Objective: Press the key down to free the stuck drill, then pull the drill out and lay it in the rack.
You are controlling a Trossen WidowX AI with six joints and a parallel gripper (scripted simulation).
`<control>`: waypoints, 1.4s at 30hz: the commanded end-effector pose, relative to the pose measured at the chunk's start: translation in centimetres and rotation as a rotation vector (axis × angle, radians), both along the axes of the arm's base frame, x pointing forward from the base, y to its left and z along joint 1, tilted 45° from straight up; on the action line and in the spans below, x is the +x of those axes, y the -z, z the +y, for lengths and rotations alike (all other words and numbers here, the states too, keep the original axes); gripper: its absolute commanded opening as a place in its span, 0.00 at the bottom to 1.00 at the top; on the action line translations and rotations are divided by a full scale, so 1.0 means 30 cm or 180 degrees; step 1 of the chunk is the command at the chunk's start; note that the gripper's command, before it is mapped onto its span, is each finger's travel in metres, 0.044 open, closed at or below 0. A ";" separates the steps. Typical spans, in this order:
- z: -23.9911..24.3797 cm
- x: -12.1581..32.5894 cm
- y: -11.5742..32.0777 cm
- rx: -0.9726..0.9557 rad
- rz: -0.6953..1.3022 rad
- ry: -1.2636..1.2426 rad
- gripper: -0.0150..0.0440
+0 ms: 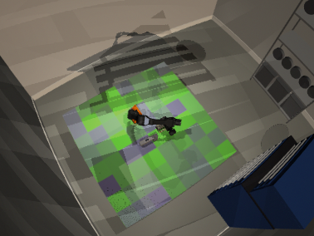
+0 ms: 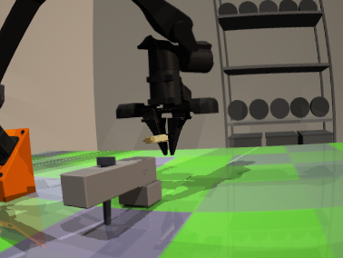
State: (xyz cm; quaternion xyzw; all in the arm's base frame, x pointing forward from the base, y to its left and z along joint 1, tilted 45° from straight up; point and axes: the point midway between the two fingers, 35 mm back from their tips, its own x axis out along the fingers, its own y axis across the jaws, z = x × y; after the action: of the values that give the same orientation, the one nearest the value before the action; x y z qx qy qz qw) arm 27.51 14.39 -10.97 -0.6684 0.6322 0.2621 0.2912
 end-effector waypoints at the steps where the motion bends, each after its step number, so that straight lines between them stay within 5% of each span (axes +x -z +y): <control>1: 0.008 -0.003 -0.001 0.0019 -0.0013 0.0008 0.25; 42: 0.048 -0.248 0.049 0.0027 -0.0001 0.0008 0.25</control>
State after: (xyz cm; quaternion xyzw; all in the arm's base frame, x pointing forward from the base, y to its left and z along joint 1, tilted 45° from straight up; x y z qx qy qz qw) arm 20.75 15.85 -12.34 -0.6671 0.6311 0.2639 0.2950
